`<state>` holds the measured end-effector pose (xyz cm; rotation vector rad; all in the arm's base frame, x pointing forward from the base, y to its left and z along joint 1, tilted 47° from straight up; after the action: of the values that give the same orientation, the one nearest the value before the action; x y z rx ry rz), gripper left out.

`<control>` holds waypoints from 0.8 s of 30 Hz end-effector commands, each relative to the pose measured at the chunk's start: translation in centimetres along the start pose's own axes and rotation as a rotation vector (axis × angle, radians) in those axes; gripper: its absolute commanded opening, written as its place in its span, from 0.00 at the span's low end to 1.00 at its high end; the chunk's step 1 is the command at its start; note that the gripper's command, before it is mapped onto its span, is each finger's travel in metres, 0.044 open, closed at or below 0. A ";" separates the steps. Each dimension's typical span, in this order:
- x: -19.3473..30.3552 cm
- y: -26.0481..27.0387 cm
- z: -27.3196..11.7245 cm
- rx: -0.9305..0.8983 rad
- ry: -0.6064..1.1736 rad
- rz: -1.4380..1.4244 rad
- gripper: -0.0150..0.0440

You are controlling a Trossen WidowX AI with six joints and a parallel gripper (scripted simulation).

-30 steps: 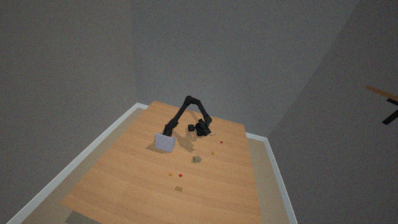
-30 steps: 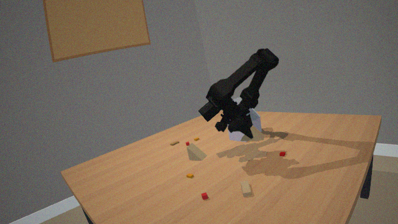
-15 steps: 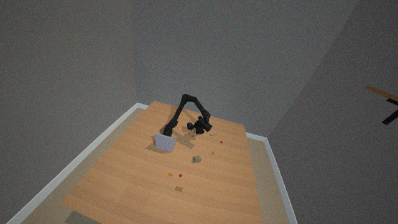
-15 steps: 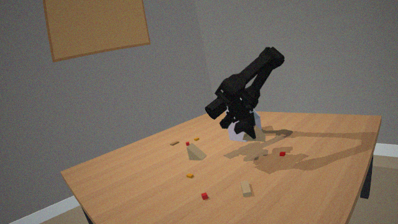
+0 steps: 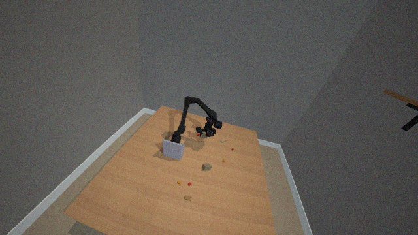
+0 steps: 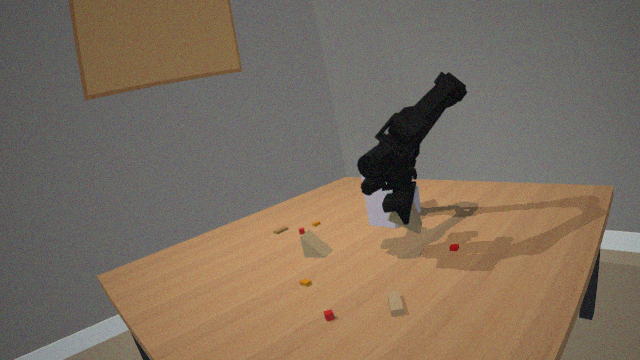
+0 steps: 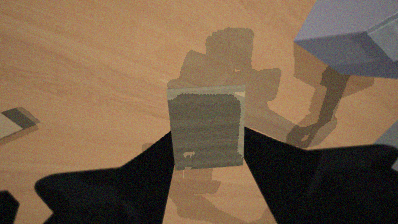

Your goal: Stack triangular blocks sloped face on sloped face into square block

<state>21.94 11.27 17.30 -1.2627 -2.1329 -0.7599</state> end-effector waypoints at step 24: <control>-2.7 1.5 -2.6 -0.161 -0.251 0.106 0.25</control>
<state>24.18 9.44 18.04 -1.6038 -2.2134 -0.7854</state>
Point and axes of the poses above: the point midway between the two fingers, 35 mm back from their tips, its own z axis out along the fingers, its own y axis across the jaws, x = y × z, the point moved 5 cm from there along -z, back along the fingers, and after that the axes turned 1 degree about z, right-handed, at the moved point
